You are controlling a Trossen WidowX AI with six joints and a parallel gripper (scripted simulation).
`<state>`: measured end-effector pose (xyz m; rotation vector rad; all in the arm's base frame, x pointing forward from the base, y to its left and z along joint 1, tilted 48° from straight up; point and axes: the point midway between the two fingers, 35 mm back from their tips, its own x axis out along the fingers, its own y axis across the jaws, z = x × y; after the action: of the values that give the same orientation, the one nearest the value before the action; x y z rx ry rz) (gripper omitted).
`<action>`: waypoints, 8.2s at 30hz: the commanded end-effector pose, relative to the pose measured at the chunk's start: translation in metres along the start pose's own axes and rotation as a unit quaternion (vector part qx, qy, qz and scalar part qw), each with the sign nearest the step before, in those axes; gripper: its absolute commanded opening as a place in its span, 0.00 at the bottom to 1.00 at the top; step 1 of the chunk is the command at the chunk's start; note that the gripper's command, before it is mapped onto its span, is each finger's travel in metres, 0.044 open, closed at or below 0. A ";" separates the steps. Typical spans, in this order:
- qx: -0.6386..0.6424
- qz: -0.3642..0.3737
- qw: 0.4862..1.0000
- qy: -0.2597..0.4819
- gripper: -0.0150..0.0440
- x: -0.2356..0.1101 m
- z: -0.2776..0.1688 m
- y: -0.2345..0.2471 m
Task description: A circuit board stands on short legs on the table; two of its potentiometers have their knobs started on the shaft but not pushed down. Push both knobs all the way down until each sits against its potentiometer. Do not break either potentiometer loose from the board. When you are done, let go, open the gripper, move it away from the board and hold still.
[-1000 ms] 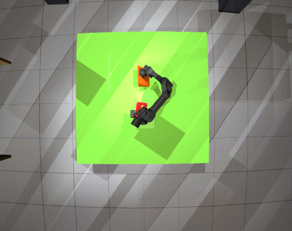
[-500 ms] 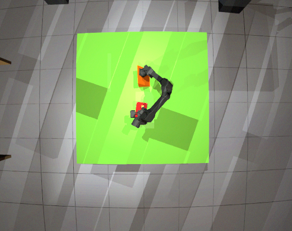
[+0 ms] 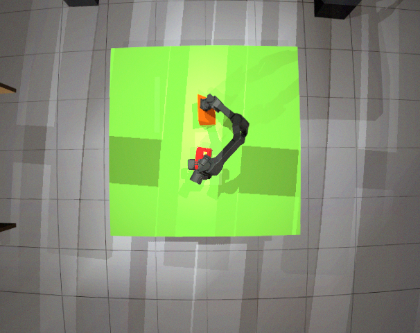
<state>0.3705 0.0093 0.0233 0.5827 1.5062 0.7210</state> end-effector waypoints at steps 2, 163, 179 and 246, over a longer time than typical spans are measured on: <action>0.001 0.002 1.000 -0.002 0.25 0.000 0.000 0.001; 0.001 0.003 1.000 -0.002 0.25 0.036 0.001 0.001; 0.001 0.003 1.000 -0.002 0.25 0.036 0.001 0.001; 0.001 0.003 1.000 -0.002 0.25 0.036 0.001 0.001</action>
<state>0.3674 0.0271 0.0046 0.6040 1.4965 0.6975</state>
